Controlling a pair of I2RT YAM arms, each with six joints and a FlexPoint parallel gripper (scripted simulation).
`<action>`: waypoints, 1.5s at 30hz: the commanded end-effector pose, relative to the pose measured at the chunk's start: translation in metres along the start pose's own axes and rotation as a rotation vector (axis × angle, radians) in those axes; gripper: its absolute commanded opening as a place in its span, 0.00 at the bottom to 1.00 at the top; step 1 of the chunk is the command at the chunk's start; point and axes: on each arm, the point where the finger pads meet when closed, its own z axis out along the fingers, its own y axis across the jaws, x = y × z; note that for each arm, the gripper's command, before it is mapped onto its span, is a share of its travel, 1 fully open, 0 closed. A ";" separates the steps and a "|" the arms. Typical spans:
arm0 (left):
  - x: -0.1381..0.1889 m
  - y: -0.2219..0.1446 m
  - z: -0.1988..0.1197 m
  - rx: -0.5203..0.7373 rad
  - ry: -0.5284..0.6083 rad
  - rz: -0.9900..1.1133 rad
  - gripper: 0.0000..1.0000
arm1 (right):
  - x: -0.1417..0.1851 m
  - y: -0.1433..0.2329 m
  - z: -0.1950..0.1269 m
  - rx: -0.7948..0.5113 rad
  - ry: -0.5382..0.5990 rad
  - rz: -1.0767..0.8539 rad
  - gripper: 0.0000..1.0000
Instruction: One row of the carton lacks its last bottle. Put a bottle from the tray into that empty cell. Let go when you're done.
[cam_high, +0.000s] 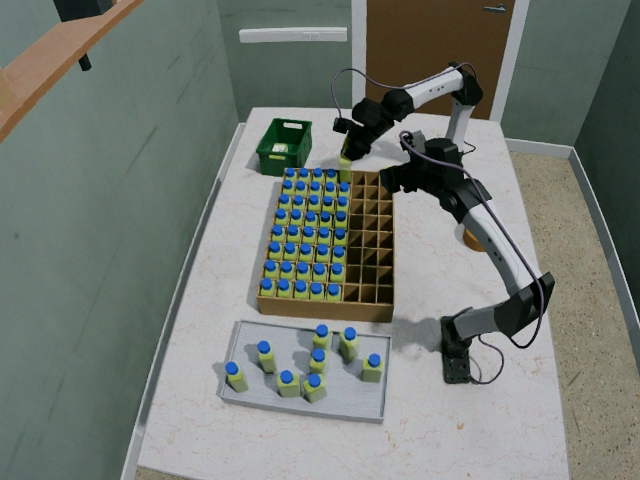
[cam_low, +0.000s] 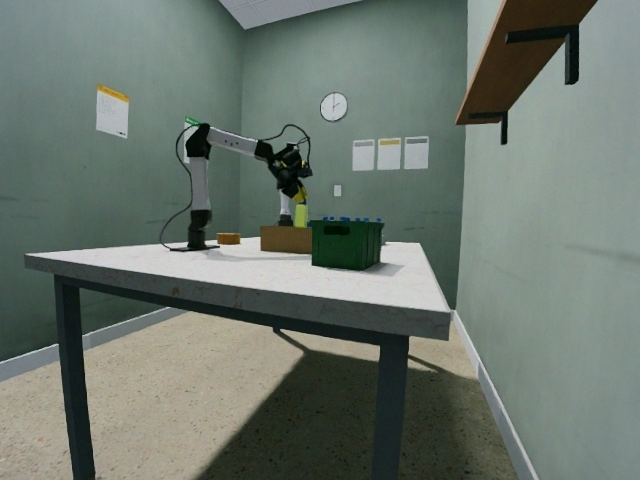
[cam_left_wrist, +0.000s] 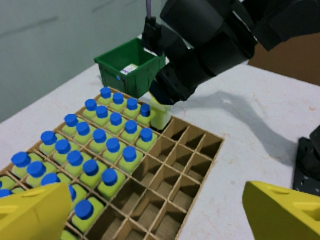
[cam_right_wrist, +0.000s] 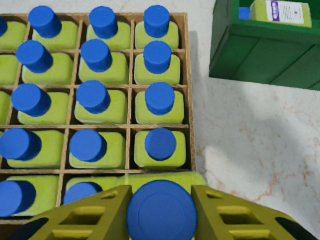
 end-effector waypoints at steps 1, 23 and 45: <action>-0.019 -0.006 -0.008 0.020 -0.047 0.015 0.87 | -0.019 0.000 -0.013 -0.021 -0.099 0.035 0.16; -0.019 -0.006 -0.008 0.020 -0.047 0.015 0.87 | 0.007 0.006 0.024 -0.032 -0.122 0.045 0.16; -0.019 -0.006 -0.008 0.020 -0.047 0.015 0.87 | 0.039 0.011 0.059 -0.037 -0.097 0.034 0.16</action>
